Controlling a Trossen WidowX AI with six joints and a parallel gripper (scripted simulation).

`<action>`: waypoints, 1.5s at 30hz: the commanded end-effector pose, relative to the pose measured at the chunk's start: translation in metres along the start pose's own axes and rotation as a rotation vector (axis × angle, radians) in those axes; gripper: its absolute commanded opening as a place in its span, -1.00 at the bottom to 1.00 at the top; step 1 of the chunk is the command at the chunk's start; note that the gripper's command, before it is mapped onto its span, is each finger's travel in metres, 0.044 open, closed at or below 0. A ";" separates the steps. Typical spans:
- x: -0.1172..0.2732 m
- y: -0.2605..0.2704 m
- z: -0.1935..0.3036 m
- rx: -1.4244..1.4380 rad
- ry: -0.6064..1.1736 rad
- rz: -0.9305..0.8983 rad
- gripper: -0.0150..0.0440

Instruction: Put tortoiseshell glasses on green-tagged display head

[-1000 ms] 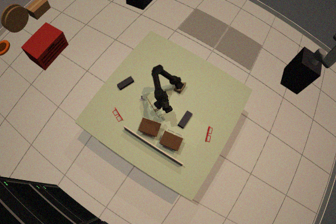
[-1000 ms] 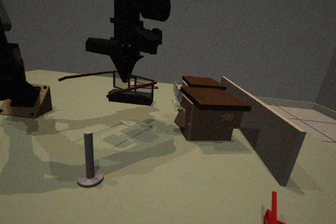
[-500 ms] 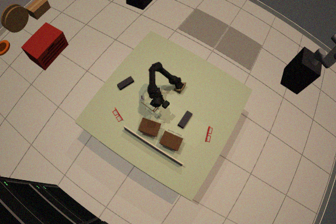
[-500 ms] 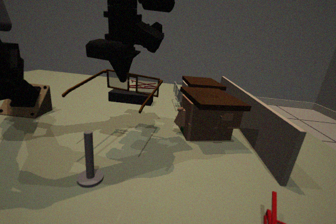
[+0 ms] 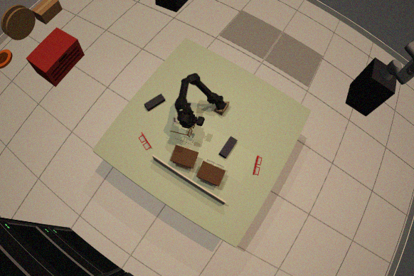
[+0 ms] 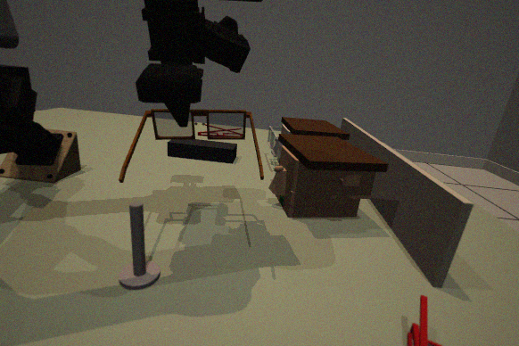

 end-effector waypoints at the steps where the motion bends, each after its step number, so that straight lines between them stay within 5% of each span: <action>1: 0.008 -0.010 0.005 0.082 -0.042 -0.023 -0.49; 23: 0.037 -0.057 0.040 0.608 -0.229 -0.031 -0.49; 45: 0.068 -0.092 0.086 1.136 -0.395 0.154 -0.49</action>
Point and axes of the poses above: the point midway between the two fingers, 35 mm back from their tips, its own x axis back along the fingers, its own y axis across the jaws, z = x × y, the point moved 2 cm from there along x, back along the fingers, and after that the axes turned 10 degrees about x, right-handed, at the moved point
